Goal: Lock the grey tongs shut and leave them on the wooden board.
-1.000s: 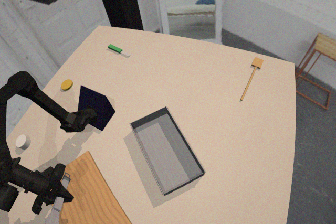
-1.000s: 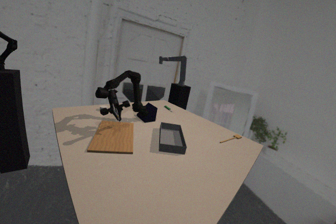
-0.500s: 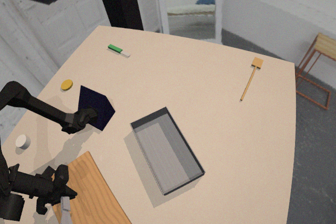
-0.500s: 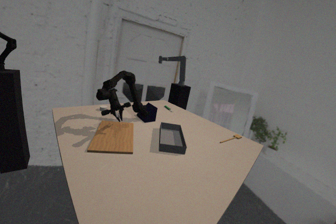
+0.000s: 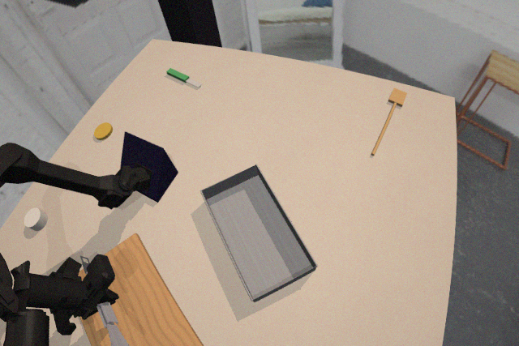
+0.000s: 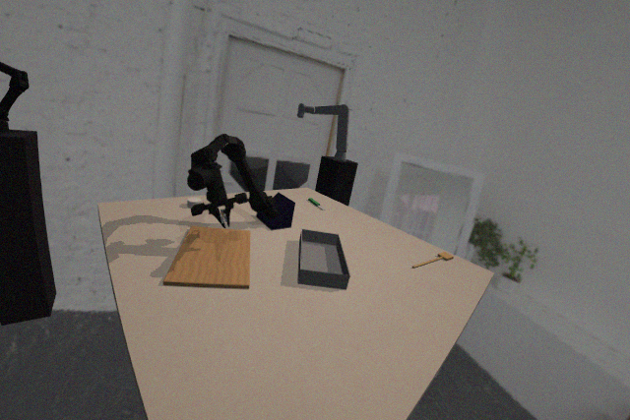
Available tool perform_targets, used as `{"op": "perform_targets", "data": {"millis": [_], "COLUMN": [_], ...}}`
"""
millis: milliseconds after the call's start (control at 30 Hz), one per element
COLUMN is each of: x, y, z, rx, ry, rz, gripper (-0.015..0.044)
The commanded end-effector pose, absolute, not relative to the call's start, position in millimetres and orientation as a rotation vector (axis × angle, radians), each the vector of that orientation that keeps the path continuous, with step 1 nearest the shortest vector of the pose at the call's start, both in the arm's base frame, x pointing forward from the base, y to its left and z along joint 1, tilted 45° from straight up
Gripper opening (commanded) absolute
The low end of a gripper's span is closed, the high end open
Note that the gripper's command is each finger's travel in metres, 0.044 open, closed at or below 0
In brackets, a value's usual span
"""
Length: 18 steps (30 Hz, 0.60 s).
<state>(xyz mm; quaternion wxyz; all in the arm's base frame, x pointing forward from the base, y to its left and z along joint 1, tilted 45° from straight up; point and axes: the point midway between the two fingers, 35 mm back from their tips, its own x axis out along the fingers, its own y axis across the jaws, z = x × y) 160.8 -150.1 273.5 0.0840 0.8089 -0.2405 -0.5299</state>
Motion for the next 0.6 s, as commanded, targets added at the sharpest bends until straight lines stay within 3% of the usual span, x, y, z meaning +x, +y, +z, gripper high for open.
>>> {"op": "perform_targets", "data": {"millis": [0,567], "x": [162,167], "y": [-150,-148], "z": [280,300], "rx": [2.359,2.000], "ry": [-0.744,-0.861], "rz": [-1.605,-1.702], "gripper": [-0.0150,-0.0150]}}
